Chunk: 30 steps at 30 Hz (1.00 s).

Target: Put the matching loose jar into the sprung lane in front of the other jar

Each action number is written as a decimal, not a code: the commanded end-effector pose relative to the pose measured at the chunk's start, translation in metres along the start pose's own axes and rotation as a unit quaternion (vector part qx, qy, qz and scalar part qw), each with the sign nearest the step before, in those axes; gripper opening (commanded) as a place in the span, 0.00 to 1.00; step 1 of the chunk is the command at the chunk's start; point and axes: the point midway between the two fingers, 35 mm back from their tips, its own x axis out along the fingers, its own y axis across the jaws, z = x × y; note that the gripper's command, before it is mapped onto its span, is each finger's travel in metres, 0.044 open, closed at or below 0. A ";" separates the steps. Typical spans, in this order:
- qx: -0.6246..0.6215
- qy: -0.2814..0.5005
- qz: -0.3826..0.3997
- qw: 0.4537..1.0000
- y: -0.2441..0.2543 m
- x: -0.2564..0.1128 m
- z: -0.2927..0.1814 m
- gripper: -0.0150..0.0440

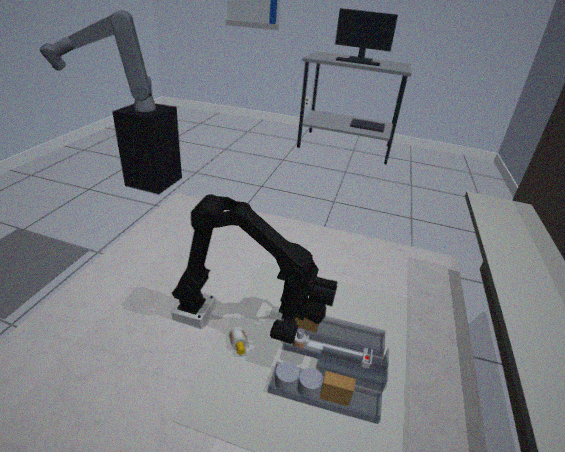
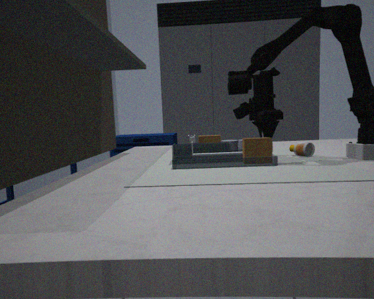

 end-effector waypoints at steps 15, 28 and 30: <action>-0.002 -0.016 -0.001 1.000 0.000 -0.006 0.016 0.25; -0.002 -0.016 -0.001 1.000 0.000 -0.008 0.021 0.25; -0.002 -0.016 -0.001 1.000 0.000 -0.008 0.022 0.25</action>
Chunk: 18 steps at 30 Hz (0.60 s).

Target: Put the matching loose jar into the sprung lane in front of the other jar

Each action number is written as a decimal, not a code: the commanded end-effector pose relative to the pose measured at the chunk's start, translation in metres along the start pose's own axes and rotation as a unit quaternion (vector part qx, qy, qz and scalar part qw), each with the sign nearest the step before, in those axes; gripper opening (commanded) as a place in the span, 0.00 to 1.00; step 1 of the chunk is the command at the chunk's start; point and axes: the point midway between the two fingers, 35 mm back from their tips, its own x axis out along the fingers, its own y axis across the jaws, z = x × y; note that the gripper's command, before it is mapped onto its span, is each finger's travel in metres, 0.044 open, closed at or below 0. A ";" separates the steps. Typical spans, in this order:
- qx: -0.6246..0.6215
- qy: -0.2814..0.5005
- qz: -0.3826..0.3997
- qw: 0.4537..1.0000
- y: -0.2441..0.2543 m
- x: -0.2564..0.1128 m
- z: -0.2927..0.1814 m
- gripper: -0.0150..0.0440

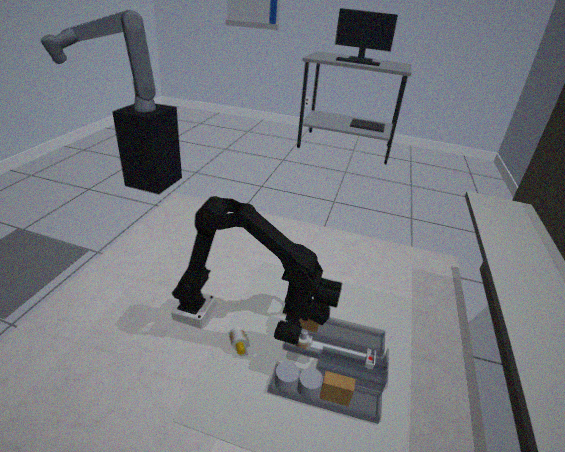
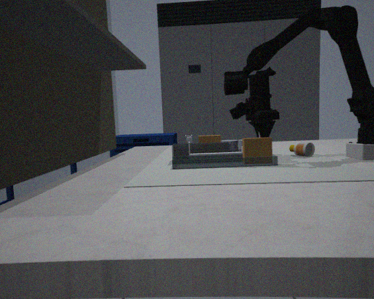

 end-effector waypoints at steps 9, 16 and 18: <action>-0.001 -0.019 -0.001 1.000 0.000 -0.008 0.015 0.25; -0.001 -0.019 -0.001 1.000 0.000 -0.008 0.018 0.25; -0.001 -0.019 -0.001 1.000 0.000 -0.008 0.018 0.25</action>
